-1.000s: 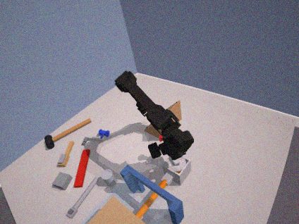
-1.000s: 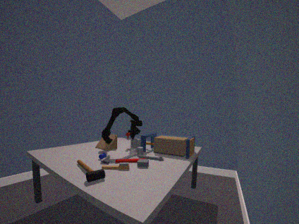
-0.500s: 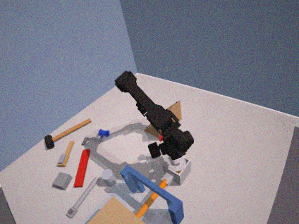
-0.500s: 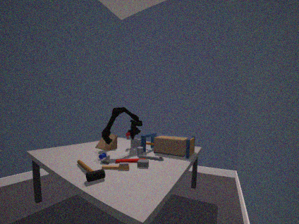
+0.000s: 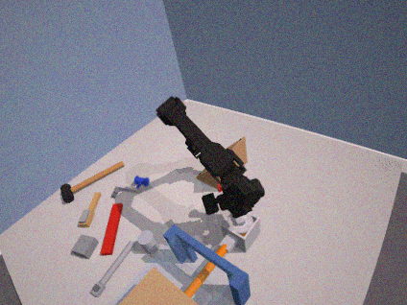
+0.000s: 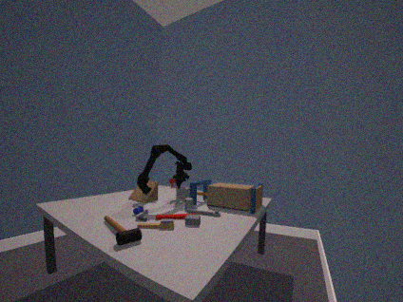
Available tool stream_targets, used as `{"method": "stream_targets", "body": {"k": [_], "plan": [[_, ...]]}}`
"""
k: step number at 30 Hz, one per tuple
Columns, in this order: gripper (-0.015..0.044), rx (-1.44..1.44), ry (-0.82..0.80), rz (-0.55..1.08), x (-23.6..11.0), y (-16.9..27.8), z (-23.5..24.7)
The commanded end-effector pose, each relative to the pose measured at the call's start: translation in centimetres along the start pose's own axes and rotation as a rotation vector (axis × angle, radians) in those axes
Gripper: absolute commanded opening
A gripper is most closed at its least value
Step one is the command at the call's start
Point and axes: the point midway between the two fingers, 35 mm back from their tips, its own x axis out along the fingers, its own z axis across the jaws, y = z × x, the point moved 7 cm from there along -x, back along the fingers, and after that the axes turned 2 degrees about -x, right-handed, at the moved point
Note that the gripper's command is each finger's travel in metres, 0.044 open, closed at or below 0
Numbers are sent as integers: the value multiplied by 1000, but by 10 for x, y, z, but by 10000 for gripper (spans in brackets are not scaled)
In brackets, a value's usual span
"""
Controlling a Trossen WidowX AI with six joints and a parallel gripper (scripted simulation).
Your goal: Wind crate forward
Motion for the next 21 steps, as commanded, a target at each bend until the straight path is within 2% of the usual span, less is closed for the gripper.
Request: {"method": "stream_targets", "body": {"k": [1,15,18,21], "plan": [[79,0,0,0,0,0,0],[440,0,0,0,0,0,0],[440,0,0,-1,-2,0,0],[440,0,3,-14,-23,-2,0]]}}
